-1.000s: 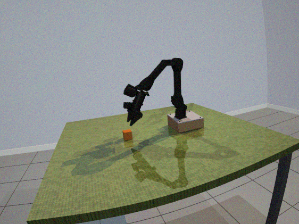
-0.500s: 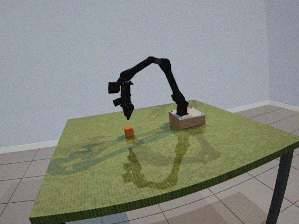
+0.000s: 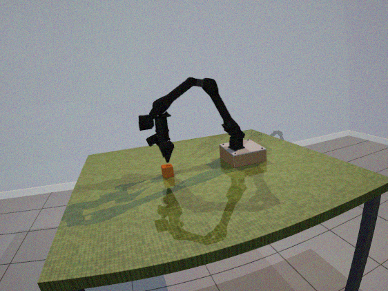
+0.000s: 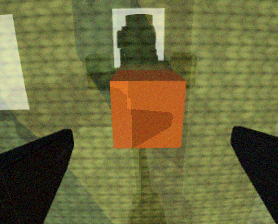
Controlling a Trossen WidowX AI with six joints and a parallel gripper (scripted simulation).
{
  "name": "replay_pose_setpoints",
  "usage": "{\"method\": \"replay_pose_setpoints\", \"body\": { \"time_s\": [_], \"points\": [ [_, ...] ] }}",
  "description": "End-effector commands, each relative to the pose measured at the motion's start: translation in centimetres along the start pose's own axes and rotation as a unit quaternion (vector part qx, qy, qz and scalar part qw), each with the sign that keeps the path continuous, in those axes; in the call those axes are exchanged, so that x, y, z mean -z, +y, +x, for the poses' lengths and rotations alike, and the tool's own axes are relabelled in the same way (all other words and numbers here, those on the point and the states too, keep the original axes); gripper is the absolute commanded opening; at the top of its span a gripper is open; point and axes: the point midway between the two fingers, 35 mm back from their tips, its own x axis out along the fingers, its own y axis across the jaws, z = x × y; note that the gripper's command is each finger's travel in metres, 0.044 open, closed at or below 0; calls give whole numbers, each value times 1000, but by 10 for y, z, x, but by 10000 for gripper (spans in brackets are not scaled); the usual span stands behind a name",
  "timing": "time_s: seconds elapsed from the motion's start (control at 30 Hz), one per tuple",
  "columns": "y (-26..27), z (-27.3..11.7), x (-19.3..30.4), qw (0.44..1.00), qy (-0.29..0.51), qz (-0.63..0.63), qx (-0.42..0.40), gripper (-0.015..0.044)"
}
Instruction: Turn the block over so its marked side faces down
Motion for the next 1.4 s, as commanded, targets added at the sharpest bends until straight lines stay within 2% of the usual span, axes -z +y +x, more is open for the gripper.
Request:
{"method": "replay_pose_setpoints", "body": {
  "time_s": [0.0, 1.0, 1.27, 1.37],
  "points": [
    [1, 11, 0, 1000, 0, 1, -2, 440],
    [1, 53, 1, 1000, 0, 1, -2, 440],
    [1, 53, 1, 1000, 0, 1, -2, 230],
    [1, 53, 1, 1000, 0, 1, -2, 210]
  ]
}}
